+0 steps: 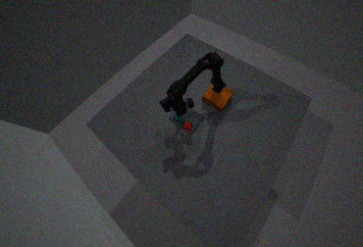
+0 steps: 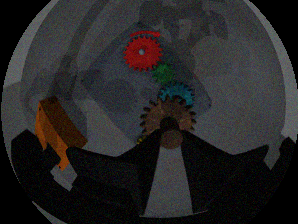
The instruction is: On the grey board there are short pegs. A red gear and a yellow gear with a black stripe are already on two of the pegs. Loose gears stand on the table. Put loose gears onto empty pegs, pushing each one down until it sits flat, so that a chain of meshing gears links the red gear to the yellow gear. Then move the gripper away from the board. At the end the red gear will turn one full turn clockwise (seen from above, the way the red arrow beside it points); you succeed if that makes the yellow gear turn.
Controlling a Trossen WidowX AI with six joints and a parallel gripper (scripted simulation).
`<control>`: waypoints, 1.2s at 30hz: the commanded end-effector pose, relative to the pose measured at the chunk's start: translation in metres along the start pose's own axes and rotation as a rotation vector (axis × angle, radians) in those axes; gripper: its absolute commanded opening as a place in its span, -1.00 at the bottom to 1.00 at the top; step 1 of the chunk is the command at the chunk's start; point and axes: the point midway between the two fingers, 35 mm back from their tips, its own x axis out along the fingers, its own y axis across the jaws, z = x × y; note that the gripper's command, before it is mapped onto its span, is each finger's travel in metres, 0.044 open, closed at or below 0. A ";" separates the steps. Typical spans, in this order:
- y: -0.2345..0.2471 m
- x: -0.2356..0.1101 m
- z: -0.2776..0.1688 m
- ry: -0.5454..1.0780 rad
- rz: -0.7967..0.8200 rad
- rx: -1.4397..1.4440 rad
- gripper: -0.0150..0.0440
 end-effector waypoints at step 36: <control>-0.006 0.014 -0.047 -0.004 -0.005 0.078 -0.49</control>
